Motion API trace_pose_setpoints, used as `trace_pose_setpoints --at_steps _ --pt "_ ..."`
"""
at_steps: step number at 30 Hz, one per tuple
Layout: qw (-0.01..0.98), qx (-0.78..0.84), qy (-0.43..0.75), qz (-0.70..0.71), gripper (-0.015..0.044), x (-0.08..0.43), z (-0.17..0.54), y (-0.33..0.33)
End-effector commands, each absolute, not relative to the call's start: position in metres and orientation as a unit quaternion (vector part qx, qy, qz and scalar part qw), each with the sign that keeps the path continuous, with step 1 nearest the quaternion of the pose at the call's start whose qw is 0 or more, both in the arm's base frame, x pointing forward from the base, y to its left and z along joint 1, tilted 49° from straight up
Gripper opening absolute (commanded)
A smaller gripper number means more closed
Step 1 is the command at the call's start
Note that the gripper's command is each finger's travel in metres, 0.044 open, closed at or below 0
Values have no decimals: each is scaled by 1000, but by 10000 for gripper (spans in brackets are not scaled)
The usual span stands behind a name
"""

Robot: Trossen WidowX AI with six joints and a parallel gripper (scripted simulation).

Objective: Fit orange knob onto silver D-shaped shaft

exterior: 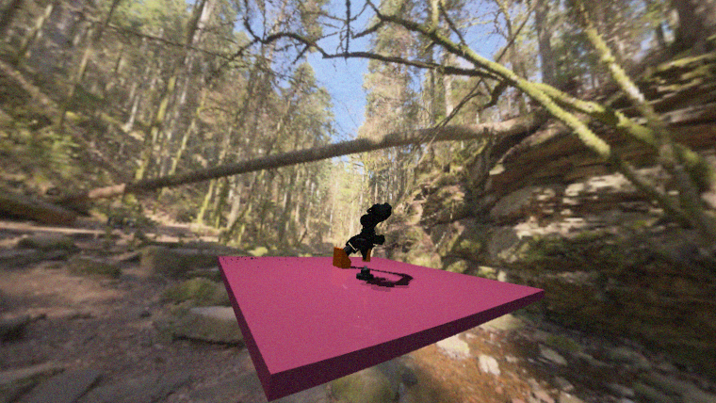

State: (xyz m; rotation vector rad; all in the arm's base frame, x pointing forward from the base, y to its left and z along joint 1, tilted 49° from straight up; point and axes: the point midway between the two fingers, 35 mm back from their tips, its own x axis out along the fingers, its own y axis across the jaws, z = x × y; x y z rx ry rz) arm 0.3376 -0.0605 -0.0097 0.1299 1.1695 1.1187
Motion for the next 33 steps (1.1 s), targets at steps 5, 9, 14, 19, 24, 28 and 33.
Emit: trace_pose_setpoints --at_steps 5,9,14,19,24,28,33 --pt "681 131 574 436 0 342 -11 -66" --pt "674 165 595 406 0 342 -11 -66" --pt "661 212 622 363 0 343 -11 -65" --pt "644 258 646 319 0 343 -10 -65" --pt "634 282 657 295 0 342 -9 -64" --pt "634 282 657 295 0 341 -10 -62" --pt "634 282 657 295 0 340 -17 -54"
